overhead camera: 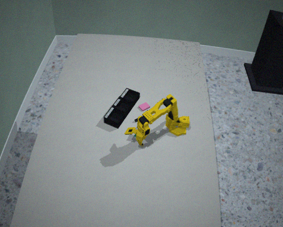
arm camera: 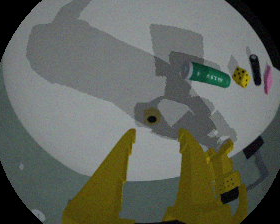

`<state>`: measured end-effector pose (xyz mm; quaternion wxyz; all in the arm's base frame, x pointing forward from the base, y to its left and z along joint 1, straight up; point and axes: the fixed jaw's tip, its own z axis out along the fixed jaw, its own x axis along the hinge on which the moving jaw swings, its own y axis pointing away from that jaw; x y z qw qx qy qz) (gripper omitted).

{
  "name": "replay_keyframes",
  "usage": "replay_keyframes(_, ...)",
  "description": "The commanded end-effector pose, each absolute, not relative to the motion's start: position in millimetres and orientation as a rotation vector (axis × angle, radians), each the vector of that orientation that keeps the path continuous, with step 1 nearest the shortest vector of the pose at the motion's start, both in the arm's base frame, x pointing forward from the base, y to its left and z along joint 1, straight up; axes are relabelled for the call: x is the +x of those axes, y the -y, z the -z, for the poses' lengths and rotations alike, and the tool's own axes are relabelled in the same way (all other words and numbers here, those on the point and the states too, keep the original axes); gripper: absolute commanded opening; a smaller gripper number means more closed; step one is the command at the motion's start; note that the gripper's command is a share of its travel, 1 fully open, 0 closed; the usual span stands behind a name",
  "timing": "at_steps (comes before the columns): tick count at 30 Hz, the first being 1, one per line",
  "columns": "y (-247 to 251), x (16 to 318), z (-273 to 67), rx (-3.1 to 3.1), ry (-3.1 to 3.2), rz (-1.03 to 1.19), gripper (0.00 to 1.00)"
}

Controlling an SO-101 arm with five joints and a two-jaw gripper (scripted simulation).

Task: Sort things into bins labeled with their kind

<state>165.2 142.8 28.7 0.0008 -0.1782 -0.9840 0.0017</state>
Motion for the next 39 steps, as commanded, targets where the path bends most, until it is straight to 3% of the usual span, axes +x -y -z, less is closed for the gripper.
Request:
replay_keyframes(1,-147,167,-27,-0.561,3.109,0.034,0.23)
replay_keyframes(39,-144,163,-9,-0.560,3.101,0.018,0.23)
